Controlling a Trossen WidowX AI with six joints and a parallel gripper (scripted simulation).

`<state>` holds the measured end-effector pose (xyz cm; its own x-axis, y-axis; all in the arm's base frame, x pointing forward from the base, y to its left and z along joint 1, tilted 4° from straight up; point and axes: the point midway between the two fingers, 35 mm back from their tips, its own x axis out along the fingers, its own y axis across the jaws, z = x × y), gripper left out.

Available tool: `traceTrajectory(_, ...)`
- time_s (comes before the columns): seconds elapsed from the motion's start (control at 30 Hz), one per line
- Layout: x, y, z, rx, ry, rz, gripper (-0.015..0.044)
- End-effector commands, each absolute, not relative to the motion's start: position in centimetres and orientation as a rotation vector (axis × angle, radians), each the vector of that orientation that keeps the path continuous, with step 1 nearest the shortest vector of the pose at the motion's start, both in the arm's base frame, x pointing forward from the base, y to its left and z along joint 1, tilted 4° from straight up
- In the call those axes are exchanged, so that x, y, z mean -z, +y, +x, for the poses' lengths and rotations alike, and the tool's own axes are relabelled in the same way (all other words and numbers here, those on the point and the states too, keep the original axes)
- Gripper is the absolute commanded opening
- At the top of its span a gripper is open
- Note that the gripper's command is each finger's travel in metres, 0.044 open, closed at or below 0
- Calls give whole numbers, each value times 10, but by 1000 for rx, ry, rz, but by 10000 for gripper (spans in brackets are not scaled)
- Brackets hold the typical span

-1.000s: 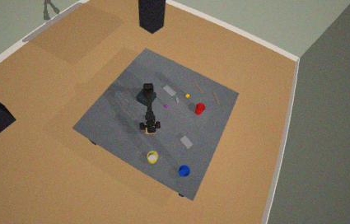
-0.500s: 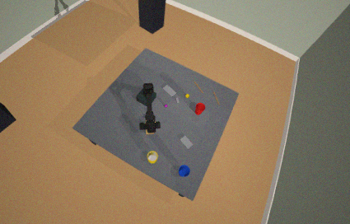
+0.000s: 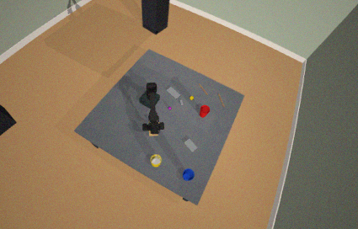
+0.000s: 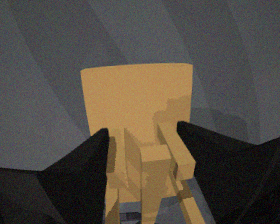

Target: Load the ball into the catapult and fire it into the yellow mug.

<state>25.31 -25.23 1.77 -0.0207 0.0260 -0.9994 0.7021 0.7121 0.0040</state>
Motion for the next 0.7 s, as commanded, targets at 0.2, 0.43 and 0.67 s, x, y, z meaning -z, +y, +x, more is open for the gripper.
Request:
traceTrajectory(0.2,-4,-252,252,599,1518,627,0)
traceTrajectory(0.43,8,-252,252,600,1519,628,0)
traceTrajectory(0.67,19,-251,251,600,1519,628,0)
